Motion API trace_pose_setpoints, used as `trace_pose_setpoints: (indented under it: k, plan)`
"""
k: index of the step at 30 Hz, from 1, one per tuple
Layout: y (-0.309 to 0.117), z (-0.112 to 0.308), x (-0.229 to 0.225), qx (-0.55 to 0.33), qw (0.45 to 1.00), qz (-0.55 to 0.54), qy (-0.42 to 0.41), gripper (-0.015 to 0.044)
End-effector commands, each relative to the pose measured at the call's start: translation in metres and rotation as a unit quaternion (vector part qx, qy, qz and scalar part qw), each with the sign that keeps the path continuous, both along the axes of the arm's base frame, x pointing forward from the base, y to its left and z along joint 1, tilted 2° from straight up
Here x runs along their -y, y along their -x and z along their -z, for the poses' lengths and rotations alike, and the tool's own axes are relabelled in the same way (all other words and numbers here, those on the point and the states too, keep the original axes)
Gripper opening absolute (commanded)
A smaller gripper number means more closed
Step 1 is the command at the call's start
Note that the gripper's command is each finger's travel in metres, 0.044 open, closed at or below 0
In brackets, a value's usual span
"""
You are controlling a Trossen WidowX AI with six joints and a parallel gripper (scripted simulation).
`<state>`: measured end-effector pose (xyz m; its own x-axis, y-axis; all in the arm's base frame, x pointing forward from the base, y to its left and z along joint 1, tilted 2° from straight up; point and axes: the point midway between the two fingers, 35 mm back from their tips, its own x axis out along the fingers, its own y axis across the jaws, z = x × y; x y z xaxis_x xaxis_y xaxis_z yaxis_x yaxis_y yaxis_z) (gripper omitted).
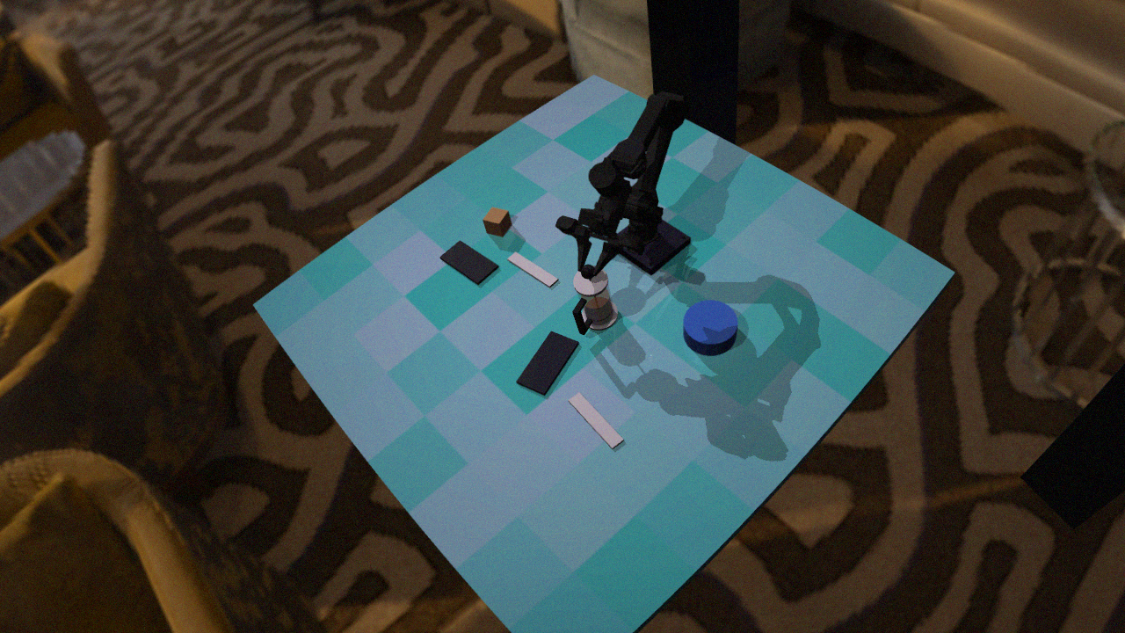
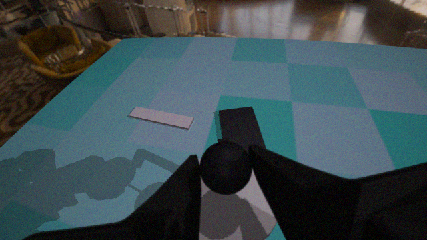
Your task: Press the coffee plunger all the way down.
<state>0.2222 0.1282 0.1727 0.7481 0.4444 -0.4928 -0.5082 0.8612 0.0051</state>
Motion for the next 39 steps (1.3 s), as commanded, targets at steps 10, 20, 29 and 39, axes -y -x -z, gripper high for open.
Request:
trace_pose_setpoints:
  k: [10, 20, 29, 39]
  plan:
    - [0.000, 0.000, 0.000, -0.001, 1.000, 0.000, 0.000, 0.0285]
    - [0.000, -0.002, 0.000, -0.001, 1.000, 0.000, 0.000, 0.0440]
    - [0.013, -0.073, 0.009, -0.009, 1.000, 0.002, 0.002, 0.0440]
    - [0.015, -0.077, 0.011, -0.010, 1.000, 0.002, 0.002, 0.0440]
